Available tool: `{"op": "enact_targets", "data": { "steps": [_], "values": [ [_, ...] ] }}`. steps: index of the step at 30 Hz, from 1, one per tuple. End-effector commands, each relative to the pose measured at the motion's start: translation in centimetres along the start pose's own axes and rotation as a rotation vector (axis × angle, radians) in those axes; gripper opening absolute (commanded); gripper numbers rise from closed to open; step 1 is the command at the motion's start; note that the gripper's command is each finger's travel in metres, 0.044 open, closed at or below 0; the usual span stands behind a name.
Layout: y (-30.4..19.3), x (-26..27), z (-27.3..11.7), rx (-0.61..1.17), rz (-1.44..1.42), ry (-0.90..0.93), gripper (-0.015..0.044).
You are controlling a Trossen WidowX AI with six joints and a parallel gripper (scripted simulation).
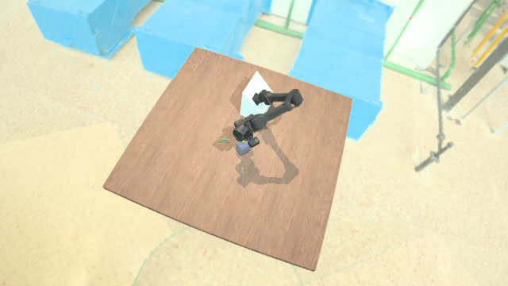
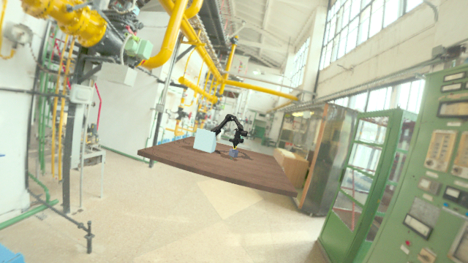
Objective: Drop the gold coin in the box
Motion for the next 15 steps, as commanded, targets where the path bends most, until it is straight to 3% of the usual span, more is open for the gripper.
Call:
{"op": "enact_targets", "data": {
  "steps": [1, 12, 15],
  "values": [
    [-0.1, 0.01, 0.31, 0.005, 0.007, 0.002, 0.0],
    [-0.2, -0.07, 0.77, 0.005, 0.009, 0.002, 0.0],
    [0.0, 0.04, 0.49, -0.001, -0.001, 0.001, 0.0079]
  ]
}}
Point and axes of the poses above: the point midway between the two fingers, 35 mm back from their tips, its own z axis out along the fingers, its own x axis across the jaws, y = z × x, the point moved 3 cm from there along -z, back along the fingers, and after that the axes turned 2 degrees about -z, right-handed, at the moved point
